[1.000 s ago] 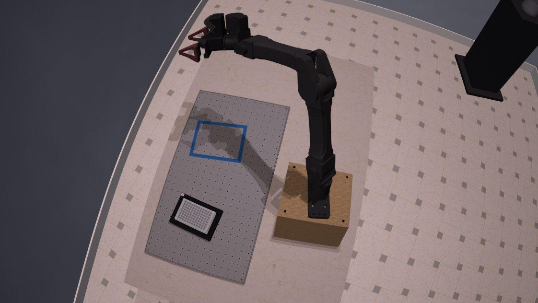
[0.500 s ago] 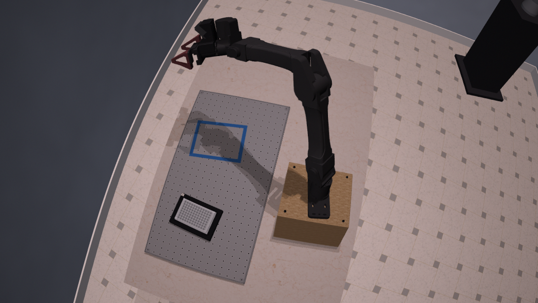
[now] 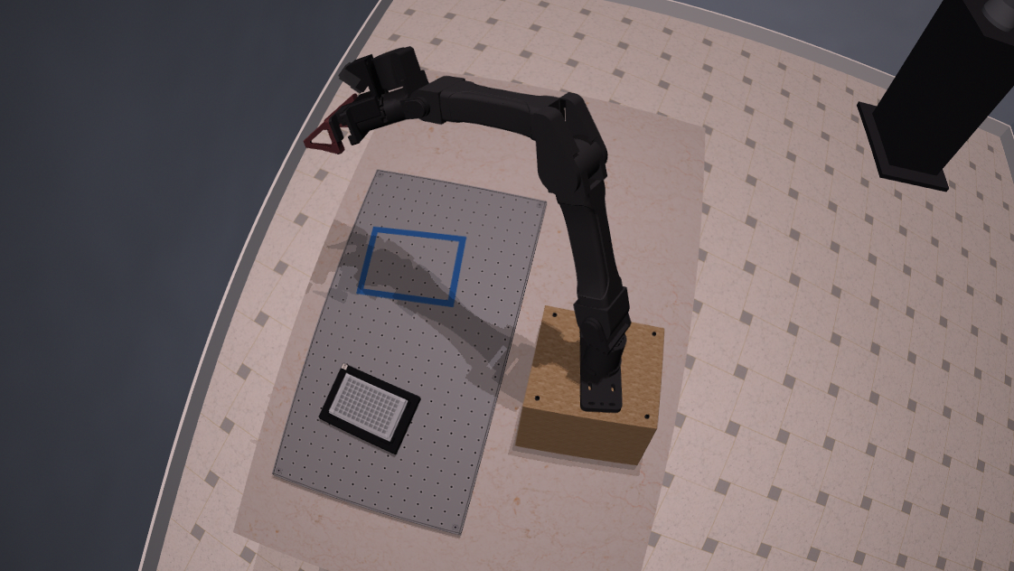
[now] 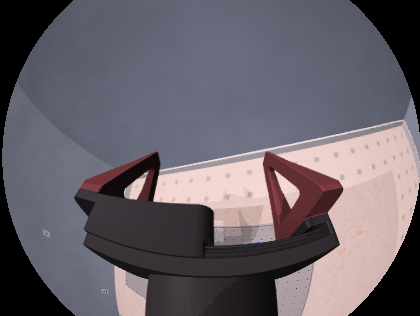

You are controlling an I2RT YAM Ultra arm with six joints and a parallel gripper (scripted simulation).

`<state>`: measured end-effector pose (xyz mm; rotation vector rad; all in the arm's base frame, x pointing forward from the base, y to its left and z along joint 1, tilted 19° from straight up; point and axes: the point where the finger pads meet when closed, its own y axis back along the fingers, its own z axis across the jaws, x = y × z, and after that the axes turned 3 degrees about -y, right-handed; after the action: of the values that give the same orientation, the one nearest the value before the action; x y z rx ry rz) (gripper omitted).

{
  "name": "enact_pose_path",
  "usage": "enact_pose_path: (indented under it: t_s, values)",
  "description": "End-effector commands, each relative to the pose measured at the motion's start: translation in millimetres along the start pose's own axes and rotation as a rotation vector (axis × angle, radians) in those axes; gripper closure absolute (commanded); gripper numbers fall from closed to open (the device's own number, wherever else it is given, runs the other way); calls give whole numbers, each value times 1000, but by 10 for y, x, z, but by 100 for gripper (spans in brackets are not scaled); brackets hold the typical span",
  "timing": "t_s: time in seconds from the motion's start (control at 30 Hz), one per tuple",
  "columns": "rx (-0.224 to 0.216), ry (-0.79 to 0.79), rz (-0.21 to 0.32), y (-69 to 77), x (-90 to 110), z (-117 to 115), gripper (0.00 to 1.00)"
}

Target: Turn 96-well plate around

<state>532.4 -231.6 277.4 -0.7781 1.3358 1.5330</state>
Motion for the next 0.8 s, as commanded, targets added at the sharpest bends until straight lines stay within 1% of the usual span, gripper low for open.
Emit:
enact_pose_path:
  t_s: [0.0,0.03,0.07,0.1,0.13,0.17,0.2,0.27,0.33,0.37,0.4,0.43,0.47,0.57,0.6,0.7,0.73,0.77]
  values:
    - [-13,-27,24,9,-48,245,0]
    - [-12,-40,52,-24,129,261,0]
    - [-12,-40,52,-52,163,284,0]
    - [-13,-29,28,-82,137,307,0]
    - [-13,-30,28,-109,172,330,0]
    - [-10,-54,75,-210,233,320,0]
    - [-7,-70,104,-232,271,345,0]
    - [-7,-70,104,-232,271,345,0]
    - [-2,-103,162,-276,348,396,0]
    - [-2,-102,157,-268,340,436,0]
    - [-4,-92,132,-206,262,501,0]
    - [-1,-108,172,-261,491,501,0]
    - [-3,-98,147,-293,466,525,0]
    - [-4,-99,147,-353,566,591,0]
    - [4,-119,196,-446,634,588,0]
    - [20,-158,286,-494,755,668,0]
    - [20,-158,287,-511,794,694,0]
    - [19,-155,279,-435,794,753,0]
